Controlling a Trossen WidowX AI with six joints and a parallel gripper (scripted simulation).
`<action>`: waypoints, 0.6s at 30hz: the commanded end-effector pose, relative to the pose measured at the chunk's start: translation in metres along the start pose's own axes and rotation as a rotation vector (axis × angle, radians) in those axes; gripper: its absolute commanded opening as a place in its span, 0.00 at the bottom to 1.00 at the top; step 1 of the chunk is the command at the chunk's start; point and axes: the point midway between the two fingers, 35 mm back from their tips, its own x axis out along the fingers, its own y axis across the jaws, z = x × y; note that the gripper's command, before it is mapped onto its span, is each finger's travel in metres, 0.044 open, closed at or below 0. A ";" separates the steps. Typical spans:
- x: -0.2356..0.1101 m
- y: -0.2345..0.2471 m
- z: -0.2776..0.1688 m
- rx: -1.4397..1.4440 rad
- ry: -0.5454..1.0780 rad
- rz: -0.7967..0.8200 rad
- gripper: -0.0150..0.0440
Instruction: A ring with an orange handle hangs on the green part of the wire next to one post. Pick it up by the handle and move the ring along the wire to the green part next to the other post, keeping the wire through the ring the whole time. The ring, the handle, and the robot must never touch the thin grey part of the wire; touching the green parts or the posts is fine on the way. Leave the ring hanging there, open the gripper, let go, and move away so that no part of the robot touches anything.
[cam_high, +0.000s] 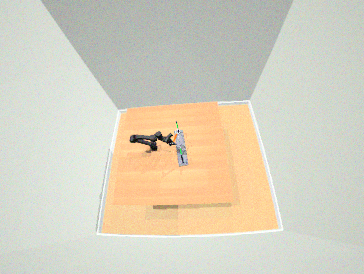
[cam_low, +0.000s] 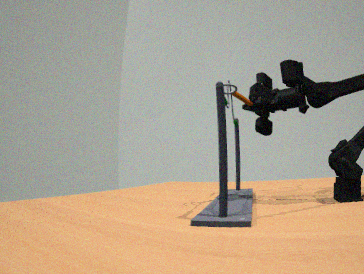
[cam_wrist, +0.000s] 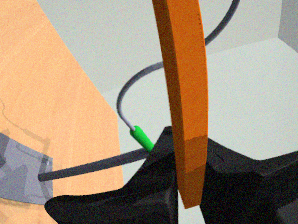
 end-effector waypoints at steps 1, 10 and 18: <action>0.000 0.003 -0.001 -0.033 -0.005 -0.010 0.00; 0.000 0.006 -0.001 -0.056 -0.008 -0.025 0.00; 0.000 0.013 -0.003 -0.044 -0.007 -0.017 0.00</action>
